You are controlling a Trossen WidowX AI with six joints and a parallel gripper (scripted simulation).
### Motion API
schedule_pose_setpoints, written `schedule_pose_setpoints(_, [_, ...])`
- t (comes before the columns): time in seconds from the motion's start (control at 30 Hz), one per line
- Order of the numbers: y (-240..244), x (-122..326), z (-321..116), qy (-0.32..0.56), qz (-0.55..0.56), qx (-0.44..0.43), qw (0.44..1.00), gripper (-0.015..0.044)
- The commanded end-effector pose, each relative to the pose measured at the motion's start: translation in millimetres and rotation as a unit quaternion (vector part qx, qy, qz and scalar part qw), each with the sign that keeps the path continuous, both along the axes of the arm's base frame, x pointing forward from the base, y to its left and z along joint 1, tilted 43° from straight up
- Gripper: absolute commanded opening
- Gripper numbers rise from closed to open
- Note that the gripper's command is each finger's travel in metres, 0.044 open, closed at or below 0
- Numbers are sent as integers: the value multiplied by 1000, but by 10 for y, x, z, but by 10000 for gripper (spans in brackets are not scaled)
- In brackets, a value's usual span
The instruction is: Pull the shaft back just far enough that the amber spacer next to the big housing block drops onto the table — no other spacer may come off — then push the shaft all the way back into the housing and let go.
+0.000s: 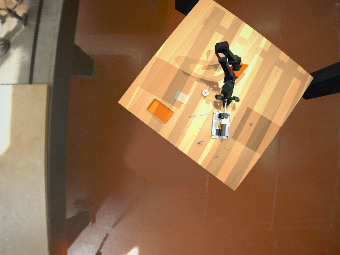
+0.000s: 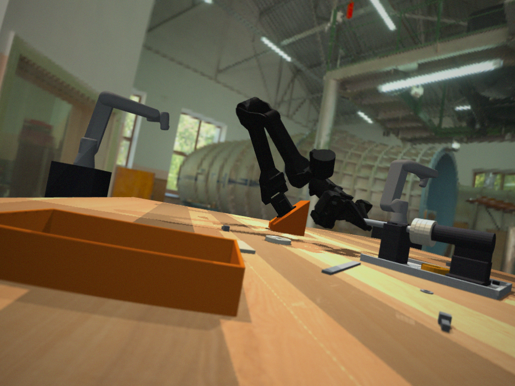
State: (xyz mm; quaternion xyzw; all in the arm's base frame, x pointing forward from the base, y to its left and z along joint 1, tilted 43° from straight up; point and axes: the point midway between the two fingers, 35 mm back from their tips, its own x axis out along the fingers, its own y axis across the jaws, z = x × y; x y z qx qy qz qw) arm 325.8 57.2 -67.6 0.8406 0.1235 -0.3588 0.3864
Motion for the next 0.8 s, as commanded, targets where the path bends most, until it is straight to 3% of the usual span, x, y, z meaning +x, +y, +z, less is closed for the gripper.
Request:
schedule_pose_setpoints(0.0, [6,23,-9,0,-1,1,1000,0])
schedule_pose_setpoints(0.77, [26,79,-32,-1,-1,1,1000,0])
